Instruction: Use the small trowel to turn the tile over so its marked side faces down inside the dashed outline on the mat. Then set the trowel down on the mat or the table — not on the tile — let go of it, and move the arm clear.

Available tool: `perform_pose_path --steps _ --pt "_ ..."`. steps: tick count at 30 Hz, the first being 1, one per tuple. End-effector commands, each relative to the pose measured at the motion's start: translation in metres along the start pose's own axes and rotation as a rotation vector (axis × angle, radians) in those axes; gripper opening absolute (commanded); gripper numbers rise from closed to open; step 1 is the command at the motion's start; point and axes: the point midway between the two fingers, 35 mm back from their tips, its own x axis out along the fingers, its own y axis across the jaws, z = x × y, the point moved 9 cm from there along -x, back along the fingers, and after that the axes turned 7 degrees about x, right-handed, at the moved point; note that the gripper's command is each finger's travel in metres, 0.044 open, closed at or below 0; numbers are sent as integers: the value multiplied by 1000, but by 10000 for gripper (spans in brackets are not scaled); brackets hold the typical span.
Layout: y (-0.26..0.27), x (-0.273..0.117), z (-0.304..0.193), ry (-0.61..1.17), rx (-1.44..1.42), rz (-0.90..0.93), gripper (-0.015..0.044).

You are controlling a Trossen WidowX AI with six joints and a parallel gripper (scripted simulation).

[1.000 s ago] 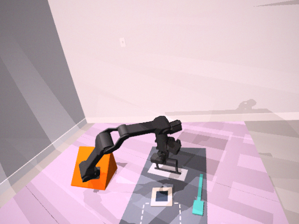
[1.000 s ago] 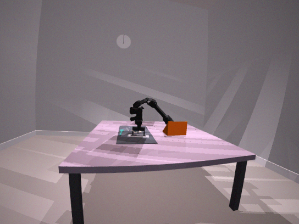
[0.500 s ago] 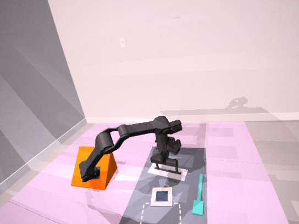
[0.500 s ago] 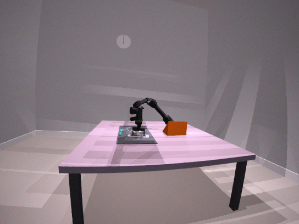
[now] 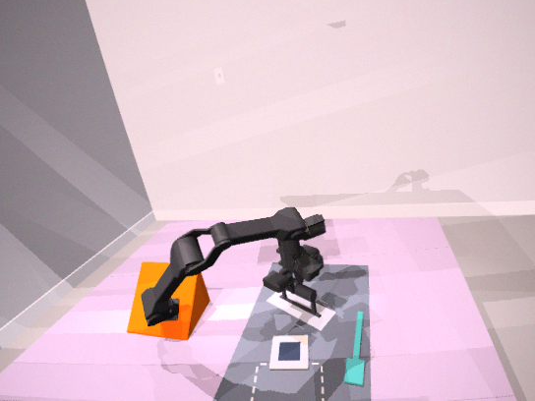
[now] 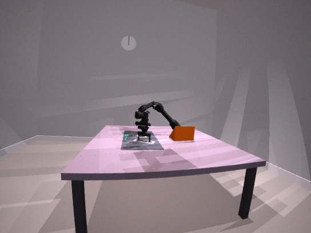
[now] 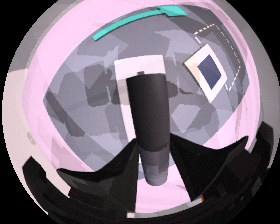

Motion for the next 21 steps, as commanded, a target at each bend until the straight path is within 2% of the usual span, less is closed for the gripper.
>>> perform_pose_path --steps 1,21 --pt "0 0 1 -2 124 1 130" --pt "0 0 1 -2 693 1 130"
